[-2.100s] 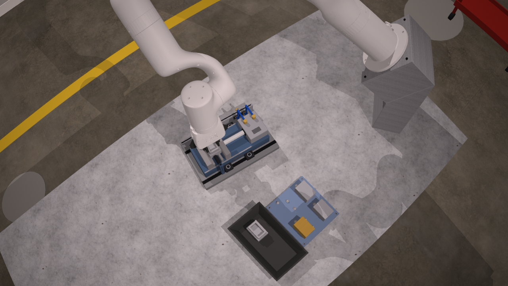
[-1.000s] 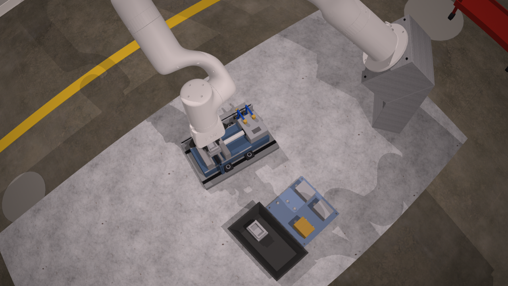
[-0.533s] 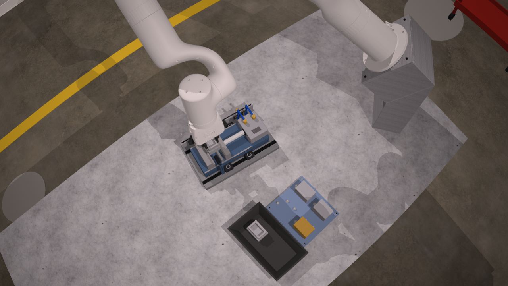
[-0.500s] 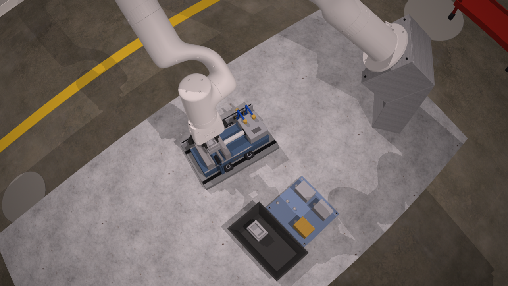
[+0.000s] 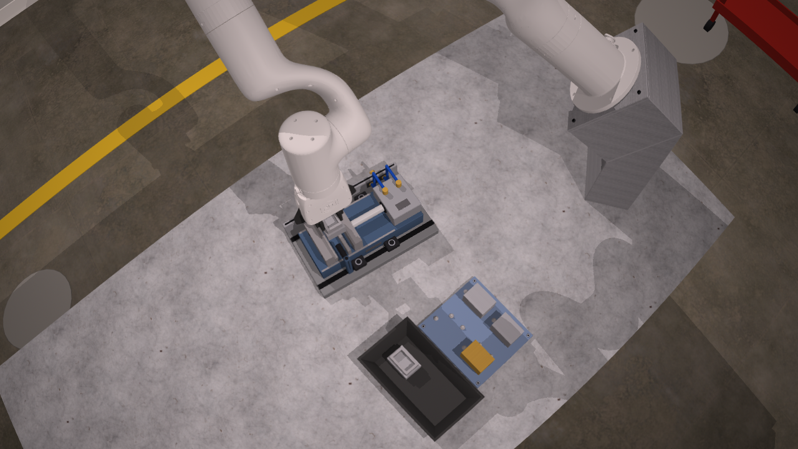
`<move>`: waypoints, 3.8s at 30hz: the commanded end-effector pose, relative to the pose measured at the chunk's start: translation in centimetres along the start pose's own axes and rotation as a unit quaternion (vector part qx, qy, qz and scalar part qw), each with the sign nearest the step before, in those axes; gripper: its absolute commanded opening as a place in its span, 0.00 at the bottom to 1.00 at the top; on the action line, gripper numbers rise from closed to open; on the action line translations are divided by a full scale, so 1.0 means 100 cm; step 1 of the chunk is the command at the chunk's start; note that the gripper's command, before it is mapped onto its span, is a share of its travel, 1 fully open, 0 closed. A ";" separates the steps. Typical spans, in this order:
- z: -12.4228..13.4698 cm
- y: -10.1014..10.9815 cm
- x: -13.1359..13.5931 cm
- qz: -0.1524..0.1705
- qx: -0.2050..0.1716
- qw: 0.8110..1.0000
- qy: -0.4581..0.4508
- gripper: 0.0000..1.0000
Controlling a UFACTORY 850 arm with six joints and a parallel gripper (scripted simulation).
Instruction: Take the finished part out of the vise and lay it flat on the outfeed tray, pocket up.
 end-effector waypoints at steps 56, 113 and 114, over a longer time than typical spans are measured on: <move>0.374 0.001 0.002 -0.001 0.000 0.997 0.078 0.00; 0.413 -0.021 0.003 0.000 0.000 0.996 0.086 0.00; 0.413 -0.023 0.003 0.000 0.000 0.996 0.086 0.00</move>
Point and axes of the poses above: the point where the finger pads meet when closed, its own y axis back along the fingers, its own x axis across the jaws, z = x × y, the point moved 7 cm from there along y, back along the fingers
